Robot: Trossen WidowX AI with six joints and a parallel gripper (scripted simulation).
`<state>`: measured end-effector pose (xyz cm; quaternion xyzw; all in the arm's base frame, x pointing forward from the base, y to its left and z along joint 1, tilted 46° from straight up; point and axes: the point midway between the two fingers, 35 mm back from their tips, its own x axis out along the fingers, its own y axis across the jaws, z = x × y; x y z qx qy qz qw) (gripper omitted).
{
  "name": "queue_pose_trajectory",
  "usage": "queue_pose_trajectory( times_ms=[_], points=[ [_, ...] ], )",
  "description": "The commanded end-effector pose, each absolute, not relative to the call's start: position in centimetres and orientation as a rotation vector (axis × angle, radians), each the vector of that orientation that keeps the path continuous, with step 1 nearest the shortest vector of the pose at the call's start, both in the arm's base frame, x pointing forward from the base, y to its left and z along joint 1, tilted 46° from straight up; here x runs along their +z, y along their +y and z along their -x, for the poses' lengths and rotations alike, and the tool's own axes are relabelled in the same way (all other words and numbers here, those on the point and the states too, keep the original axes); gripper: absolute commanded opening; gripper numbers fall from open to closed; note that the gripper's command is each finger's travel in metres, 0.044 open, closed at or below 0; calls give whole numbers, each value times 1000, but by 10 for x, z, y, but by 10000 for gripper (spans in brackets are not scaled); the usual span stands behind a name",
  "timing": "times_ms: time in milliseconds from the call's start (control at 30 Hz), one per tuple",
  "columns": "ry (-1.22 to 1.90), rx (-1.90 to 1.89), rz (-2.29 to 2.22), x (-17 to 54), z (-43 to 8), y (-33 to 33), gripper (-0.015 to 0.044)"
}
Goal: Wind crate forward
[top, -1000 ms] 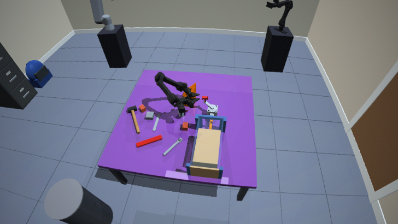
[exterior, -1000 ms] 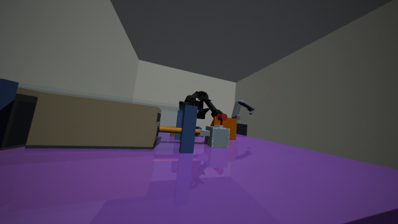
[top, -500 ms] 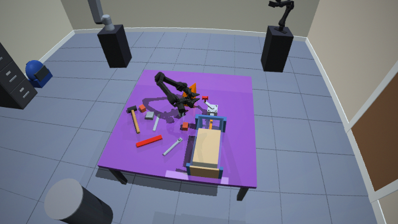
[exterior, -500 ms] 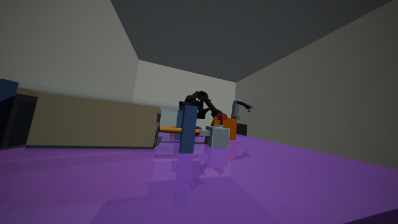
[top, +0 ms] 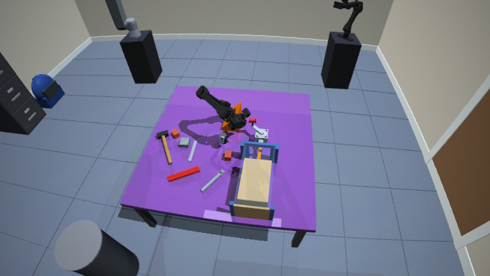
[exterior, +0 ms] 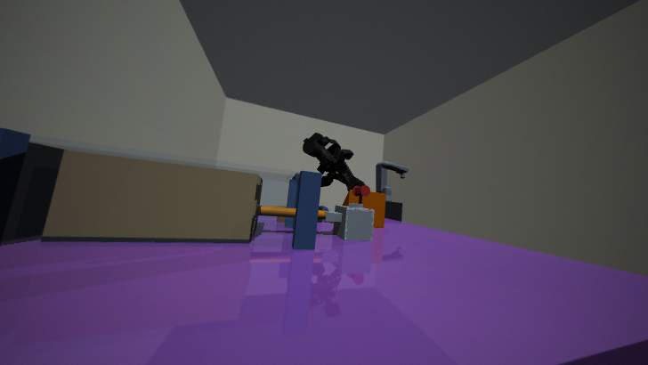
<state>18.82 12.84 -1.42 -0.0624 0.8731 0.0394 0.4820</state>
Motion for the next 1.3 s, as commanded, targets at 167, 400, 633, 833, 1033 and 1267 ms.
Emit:
queue_pose_trajectory(
  times_ms=[167, 400, 633, 833, 1033, 1267],
  points=[
    [1685, -357, 857, 12, -214, 138, 0],
    [1704, -327, 883, -1, -202, 129, 0],
    [1704, -326, 883, 0, -202, 130, 0],
    [1705, -326, 883, 1, -202, 131, 0],
    [1705, -326, 883, 1, -202, 131, 0],
    [1705, -326, 883, 1, -202, 131, 0]
  ],
)
